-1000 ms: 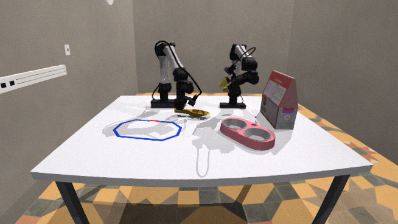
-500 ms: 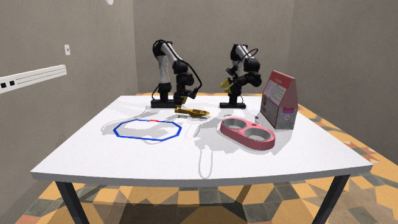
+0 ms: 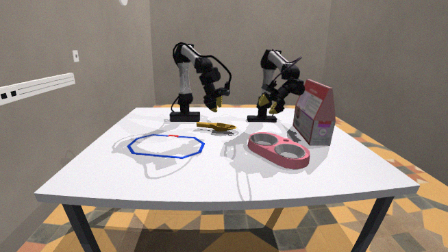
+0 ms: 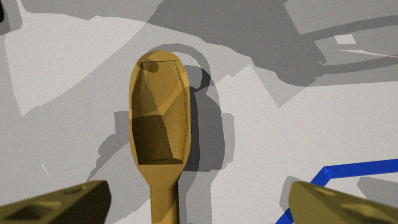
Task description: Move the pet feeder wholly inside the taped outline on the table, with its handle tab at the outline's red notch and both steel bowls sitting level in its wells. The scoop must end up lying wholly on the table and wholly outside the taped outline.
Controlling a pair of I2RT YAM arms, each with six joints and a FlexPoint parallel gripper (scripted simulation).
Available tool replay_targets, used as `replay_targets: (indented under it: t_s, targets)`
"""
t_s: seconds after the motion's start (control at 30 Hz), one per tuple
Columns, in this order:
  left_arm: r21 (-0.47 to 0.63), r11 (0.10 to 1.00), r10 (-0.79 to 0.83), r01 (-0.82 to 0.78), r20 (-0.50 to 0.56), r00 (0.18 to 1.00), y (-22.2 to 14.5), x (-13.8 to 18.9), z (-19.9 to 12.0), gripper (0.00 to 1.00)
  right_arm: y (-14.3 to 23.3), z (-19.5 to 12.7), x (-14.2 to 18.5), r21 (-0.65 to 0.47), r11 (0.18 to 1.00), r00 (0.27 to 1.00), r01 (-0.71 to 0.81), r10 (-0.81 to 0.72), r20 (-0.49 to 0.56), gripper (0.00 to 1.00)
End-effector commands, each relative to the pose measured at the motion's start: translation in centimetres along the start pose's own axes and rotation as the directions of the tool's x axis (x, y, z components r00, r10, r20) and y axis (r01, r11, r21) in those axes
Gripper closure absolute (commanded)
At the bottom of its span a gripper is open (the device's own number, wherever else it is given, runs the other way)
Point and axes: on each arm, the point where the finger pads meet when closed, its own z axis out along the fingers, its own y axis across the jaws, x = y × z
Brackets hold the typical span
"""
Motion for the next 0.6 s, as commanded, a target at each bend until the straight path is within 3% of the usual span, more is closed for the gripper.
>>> replay_targets:
  t_s: [0.0, 0.03, 0.13, 0.27, 0.5, 0.53, 0.57]
  targets:
    - [-0.141, 0.985, -0.12, 0.096, -0.173, 0.978, 4.1, 2.6, -0.6, 0.0, -2.1, -0.2, -7.0, -0.049, 0.999, 0.968, 0.004, 0.008, 0.25, 0.09]
    - [-0.141, 0.985, -0.12, 0.096, -0.173, 0.978, 4.1, 2.6, -0.6, 0.0, -2.1, -0.2, -7.0, -0.049, 0.999, 0.968, 0.004, 0.008, 0.25, 0.09]
    - [-0.277, 0.945, -0.243, 0.172, -0.244, 0.939, 7.3, 4.6, -2.4, 0.0, -4.6, -2.1, -12.1, -0.067, 0.997, 0.9, 0.048, -0.014, 0.436, 0.09]
    - [-0.403, 0.886, -0.353, 0.227, -0.27, 0.896, 10.1, 6.4, -4.5, 0.0, -7.4, -4.5, -16.4, -0.062, 0.992, 0.806, 0.107, -0.051, 0.589, 0.09]
    - [-0.458, 0.853, -0.401, 0.251, -0.267, 0.876, 11.7, 7.2, -5.8, 0.0, -10.8, -7.4, -19.9, -0.028, 0.983, 0.687, 0.183, -0.107, 0.719, 0.09]
    - [-0.46, 0.848, -0.415, 0.262, -0.269, 0.869, 11.5, 7.4, -5.8, 0.11, -11.1, -7.6, -20.2, -0.024, 0.982, 0.677, 0.188, -0.112, 0.727, 0.09]
    - [-0.46, 0.848, -0.415, 0.262, -0.269, 0.869, 11.5, 7.4, -5.8, 0.11, -11.1, -7.6, -20.2, -0.024, 0.982, 0.677, 0.188, -0.112, 0.727, 0.09]
